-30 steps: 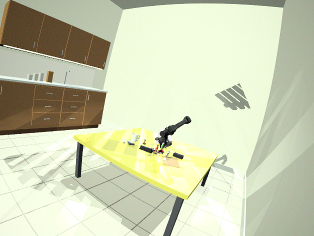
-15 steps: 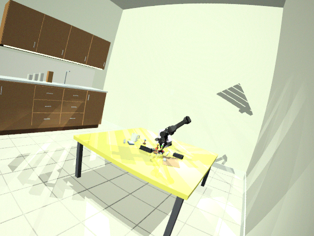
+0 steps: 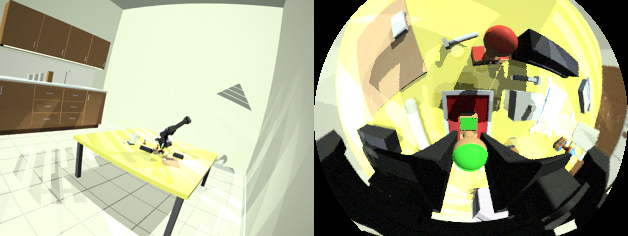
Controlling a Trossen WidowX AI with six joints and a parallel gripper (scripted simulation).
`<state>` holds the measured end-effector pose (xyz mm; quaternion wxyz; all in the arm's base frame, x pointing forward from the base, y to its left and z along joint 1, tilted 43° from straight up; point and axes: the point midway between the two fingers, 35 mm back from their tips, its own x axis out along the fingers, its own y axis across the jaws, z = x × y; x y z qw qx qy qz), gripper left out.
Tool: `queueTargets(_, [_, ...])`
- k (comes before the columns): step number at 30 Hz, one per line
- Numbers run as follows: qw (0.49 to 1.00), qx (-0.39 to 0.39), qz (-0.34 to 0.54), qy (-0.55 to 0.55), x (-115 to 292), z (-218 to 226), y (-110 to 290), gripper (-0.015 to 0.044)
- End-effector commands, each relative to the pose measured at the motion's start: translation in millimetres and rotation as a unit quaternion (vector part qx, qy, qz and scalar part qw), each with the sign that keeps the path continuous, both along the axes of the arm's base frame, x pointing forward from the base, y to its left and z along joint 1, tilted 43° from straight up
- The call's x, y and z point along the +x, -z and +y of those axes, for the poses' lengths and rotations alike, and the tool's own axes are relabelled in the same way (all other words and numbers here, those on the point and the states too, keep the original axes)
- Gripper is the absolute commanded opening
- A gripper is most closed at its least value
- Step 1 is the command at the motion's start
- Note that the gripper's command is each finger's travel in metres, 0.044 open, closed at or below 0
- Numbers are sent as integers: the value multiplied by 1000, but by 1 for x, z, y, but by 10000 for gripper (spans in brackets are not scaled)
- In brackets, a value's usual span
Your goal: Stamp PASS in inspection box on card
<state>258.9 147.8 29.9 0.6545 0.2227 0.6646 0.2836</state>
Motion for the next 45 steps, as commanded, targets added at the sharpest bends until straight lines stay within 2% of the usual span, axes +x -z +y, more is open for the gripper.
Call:
queueTargets(1, [1000,0,0,1,0,1,1,0])
queueTargets(45, [1000,0,0,1,0,-4,-4,0])
